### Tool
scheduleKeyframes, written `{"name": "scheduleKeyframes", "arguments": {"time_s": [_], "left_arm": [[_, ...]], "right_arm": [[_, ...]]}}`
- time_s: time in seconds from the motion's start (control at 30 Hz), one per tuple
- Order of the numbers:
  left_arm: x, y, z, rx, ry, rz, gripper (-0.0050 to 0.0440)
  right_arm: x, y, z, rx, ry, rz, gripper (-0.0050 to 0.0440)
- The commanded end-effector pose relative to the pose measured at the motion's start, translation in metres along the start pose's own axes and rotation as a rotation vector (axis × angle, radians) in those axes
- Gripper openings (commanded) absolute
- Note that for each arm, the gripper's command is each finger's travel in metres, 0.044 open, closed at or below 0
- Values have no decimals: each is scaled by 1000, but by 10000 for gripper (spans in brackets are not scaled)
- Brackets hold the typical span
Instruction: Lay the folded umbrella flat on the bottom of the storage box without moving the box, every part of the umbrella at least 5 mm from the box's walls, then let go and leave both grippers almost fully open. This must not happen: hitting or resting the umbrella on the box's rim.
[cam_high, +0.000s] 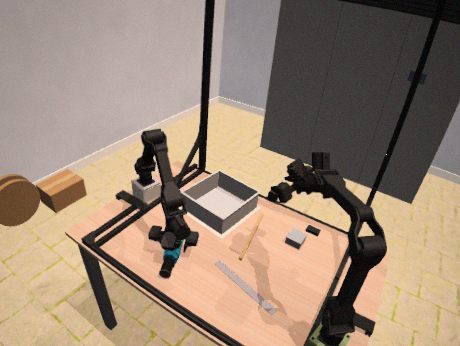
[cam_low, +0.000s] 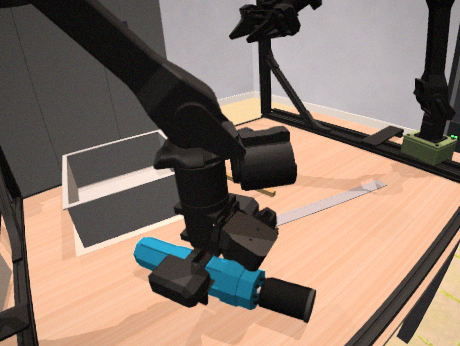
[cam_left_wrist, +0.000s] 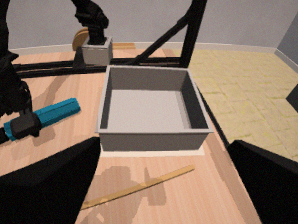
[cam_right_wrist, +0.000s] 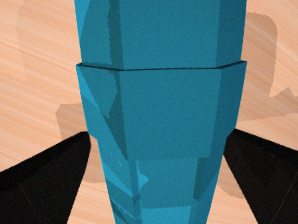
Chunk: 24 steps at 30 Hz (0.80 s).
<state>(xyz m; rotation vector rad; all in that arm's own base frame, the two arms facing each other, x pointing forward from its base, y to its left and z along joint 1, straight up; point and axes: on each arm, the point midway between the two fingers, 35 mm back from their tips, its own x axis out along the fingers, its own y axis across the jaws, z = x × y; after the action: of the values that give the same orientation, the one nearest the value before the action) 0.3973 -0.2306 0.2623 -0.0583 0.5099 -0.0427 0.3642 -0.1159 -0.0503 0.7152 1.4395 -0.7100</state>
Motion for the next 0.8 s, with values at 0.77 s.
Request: {"name": "scheduleKeyframes", "arguments": {"time_s": [0.77], "left_arm": [[0,0,-1,6,3,0,400]], "right_arm": [[5,-1,-2,1,8,-8,215]]}}
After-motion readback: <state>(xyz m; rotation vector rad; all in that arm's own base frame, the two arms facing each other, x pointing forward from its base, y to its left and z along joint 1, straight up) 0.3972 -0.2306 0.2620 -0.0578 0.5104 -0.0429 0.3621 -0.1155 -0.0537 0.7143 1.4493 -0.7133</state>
